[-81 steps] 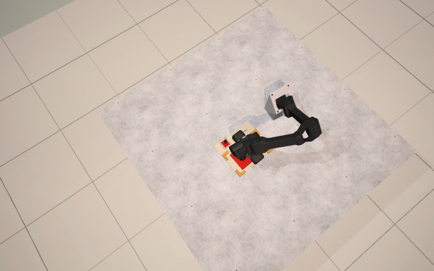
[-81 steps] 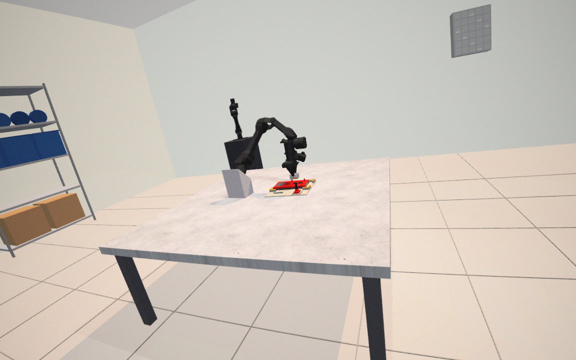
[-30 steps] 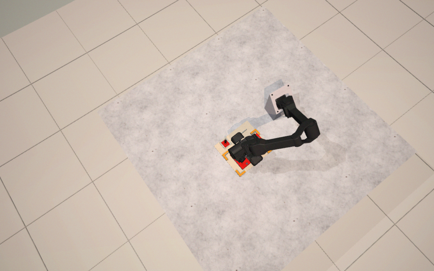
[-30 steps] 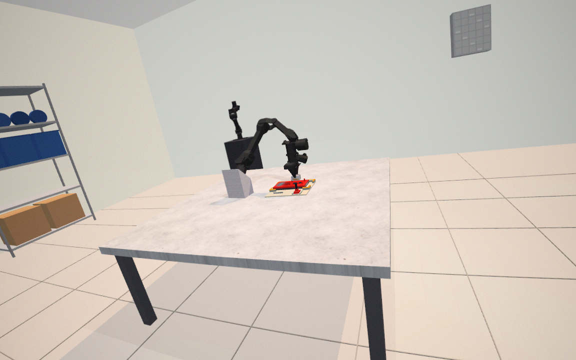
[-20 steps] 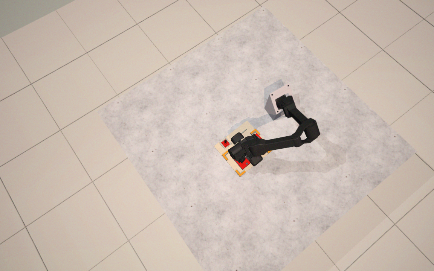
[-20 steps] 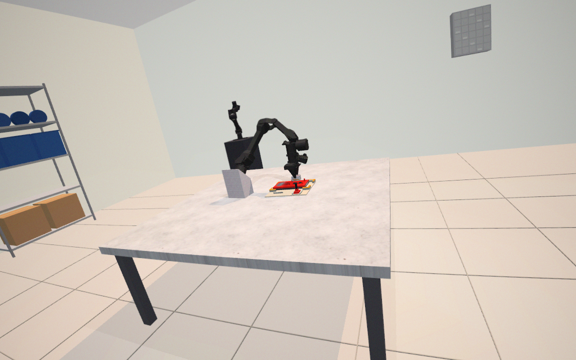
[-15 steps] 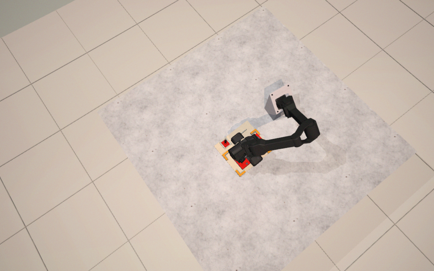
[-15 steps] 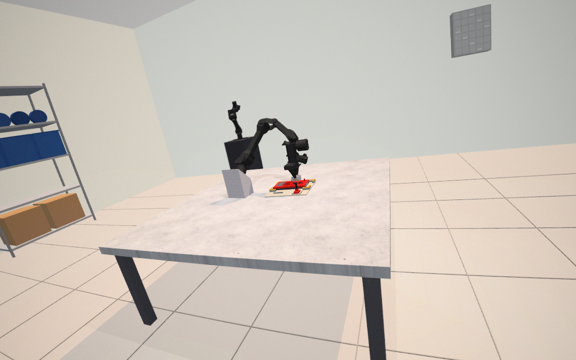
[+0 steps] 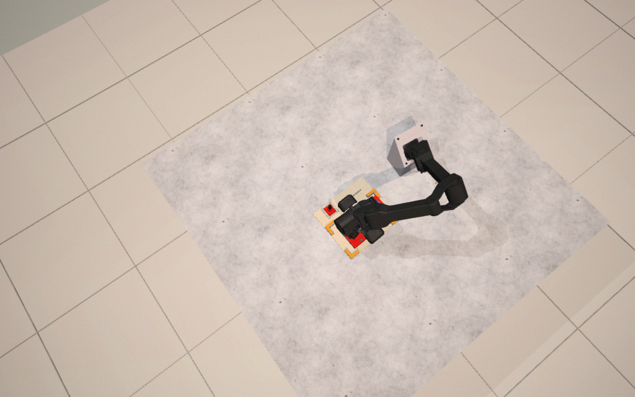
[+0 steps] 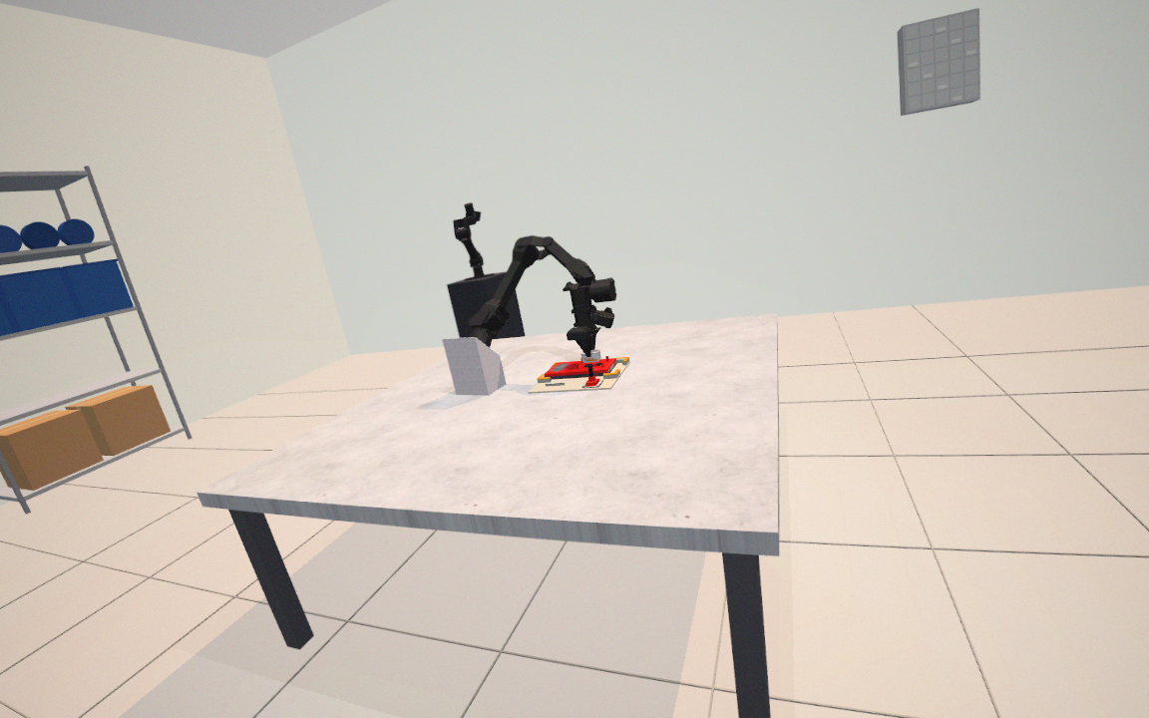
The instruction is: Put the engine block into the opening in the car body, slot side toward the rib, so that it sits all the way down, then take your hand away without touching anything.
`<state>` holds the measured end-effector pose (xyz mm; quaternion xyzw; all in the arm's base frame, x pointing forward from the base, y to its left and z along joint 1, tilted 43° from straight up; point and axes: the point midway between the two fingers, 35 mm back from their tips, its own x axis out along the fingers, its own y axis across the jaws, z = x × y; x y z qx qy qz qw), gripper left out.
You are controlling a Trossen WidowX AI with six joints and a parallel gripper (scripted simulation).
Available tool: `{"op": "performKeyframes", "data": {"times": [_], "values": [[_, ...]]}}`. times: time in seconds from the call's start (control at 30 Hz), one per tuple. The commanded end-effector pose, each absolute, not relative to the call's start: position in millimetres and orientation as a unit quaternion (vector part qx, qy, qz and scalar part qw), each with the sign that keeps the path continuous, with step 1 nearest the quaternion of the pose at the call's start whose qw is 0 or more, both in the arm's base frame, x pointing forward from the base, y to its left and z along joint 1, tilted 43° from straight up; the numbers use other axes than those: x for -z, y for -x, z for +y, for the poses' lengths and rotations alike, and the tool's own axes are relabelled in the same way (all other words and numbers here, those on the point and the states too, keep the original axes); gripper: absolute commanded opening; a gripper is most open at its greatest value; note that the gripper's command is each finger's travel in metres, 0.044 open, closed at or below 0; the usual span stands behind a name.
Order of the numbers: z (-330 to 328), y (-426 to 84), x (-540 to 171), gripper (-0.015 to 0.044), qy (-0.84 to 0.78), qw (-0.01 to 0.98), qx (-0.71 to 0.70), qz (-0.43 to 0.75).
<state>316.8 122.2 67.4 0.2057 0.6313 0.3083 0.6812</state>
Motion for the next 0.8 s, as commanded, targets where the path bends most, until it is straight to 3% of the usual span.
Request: {"op": "performKeyframes", "data": {"times": [0.0,0.77], "values": [[123.5,-316.6,-66.7,0.0158,-0.209,0.680,-0.308,0.632],[127.4,-316.7,-62.8,0.0158,-0.209,0.680,-0.308,0.632]]}}
